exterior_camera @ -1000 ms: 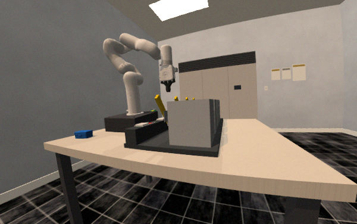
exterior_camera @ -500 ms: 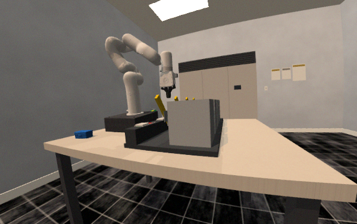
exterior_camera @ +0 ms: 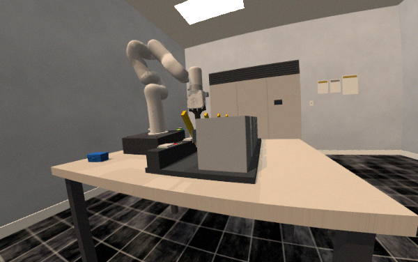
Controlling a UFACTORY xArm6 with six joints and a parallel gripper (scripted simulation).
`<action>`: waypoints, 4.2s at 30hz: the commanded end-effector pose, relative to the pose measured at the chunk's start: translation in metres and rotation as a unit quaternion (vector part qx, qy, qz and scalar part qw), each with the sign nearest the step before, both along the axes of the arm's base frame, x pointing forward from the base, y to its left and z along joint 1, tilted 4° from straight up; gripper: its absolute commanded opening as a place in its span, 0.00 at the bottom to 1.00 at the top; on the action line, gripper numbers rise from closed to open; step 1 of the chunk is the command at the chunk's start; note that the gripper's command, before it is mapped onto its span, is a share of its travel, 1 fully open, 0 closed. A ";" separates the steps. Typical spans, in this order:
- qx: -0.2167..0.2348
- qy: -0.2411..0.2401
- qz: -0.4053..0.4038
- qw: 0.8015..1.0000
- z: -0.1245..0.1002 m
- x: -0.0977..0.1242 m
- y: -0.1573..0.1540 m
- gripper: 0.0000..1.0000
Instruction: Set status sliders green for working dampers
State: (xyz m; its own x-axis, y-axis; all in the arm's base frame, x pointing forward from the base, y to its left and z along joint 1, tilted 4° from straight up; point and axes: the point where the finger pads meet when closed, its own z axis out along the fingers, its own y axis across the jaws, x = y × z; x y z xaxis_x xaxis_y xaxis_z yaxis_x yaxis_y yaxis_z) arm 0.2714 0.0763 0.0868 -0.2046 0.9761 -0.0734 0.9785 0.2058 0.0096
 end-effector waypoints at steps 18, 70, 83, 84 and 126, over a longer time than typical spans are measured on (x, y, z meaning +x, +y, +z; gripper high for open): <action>0.001 -0.002 0.000 1.000 -0.015 0.002 0.000 0.00; 0.001 -0.002 0.000 1.000 -0.055 -0.001 0.017 0.00; 0.001 -0.002 0.000 1.000 -0.056 -0.001 0.017 0.00; 0.001 -0.002 0.000 1.000 -0.056 -0.001 0.017 0.00; 0.001 -0.002 0.000 1.000 -0.078 0.000 0.015 0.00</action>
State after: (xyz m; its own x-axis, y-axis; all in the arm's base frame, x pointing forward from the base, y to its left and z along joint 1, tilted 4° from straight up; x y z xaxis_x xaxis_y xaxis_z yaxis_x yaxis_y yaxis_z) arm 0.2701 0.0911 0.0094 -0.2045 0.9761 -0.0736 0.9785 0.2058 0.0107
